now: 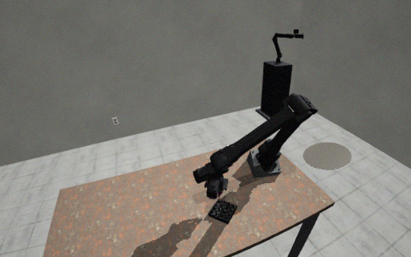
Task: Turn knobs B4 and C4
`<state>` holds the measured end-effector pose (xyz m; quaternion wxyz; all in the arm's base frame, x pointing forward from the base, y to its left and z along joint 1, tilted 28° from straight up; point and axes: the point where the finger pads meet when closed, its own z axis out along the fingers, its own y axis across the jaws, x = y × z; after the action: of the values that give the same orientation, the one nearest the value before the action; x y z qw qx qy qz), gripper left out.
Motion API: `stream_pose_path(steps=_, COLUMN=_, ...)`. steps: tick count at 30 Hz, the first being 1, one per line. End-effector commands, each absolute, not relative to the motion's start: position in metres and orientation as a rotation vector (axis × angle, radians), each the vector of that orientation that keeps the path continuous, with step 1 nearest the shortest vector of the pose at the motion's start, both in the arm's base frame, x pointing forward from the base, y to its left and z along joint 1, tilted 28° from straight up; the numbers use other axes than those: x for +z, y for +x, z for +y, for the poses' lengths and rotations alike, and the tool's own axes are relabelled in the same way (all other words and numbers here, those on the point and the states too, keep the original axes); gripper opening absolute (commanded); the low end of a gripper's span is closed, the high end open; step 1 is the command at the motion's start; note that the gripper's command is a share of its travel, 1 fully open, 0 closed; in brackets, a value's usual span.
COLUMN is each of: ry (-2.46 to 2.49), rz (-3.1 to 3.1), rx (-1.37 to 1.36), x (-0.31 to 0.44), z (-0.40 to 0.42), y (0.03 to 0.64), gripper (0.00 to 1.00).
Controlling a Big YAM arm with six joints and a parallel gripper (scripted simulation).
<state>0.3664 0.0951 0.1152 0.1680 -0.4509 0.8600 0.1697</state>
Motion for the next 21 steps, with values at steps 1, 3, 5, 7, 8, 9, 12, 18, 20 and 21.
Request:
stream_pose_path(steps=1, ry=-1.293, rz=2.419, rx=0.472, x=0.125, z=0.097, y=0.375, gripper=0.19)
stream_pose_path(steps=3, ry=-1.293, rz=2.419, rx=0.472, x=0.125, z=0.097, y=0.375, gripper=0.19)
stream_pose_path(steps=5, ry=-1.293, rz=2.419, rx=0.472, x=0.125, z=0.097, y=0.375, gripper=0.19)
stream_pose_path(steps=7, ry=-1.293, rz=2.419, rx=0.472, x=0.124, z=0.097, y=0.375, gripper=0.19)
stream_pose_path(steps=8, ry=-1.293, rz=2.419, rx=0.472, x=0.124, z=0.097, y=0.375, gripper=0.19)
stream_pose_path(steps=9, ry=-1.293, rz=2.42, rx=0.472, x=0.124, z=0.097, y=0.375, gripper=0.19)
stream_pose_path(steps=12, ry=-1.294, rz=2.421, rx=0.474, x=0.121, z=0.098, y=0.375, gripper=0.19)
stream_pose_path(steps=18, ry=-1.288, rz=2.438, rx=0.486, x=0.111, z=0.1, y=0.369, gripper=0.19)
stream_pose_path(steps=20, ry=-1.282, rz=2.441, rx=0.486, x=0.11, z=0.101, y=0.37, gripper=0.19)
stream_pose_path(steps=21, ry=-1.284, rz=2.441, rx=0.487, x=0.11, z=0.101, y=0.37, gripper=0.19)
